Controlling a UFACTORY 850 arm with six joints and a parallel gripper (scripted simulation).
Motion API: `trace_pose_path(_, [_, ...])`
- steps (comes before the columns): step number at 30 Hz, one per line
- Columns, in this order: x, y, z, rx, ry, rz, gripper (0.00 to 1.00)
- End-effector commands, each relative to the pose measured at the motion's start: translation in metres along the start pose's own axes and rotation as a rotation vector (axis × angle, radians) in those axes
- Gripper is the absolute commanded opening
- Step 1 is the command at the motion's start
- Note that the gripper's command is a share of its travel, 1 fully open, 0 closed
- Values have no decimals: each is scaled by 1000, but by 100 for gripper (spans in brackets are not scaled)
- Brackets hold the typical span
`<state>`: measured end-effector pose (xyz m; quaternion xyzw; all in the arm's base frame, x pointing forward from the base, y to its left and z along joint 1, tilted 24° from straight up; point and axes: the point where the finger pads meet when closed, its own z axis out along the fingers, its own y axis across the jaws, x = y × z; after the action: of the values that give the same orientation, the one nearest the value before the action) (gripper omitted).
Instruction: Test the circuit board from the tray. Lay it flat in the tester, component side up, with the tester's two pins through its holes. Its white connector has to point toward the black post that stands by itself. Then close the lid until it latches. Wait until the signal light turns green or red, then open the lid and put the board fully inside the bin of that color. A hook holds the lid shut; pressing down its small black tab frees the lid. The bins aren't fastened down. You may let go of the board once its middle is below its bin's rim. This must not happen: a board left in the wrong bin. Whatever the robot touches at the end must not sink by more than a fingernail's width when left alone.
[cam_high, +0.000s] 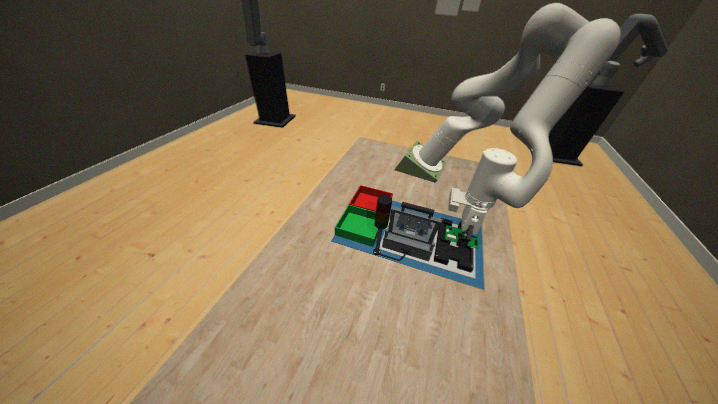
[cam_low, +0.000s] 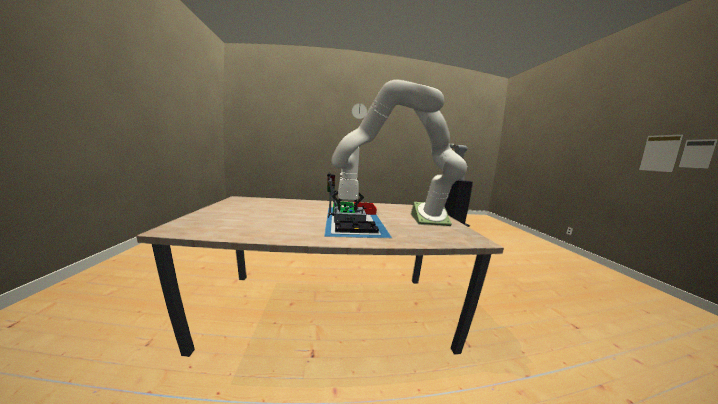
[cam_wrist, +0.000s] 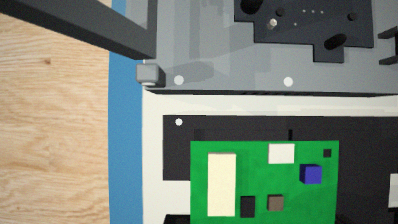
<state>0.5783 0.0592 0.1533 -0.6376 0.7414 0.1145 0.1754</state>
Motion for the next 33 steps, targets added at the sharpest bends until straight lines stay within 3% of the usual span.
trace_pose_path(1, [0, 0, -10, 0, 0, 0, 79])
trace_pose_path(33, [0, 0, -12, 0, 0, 96, 79])
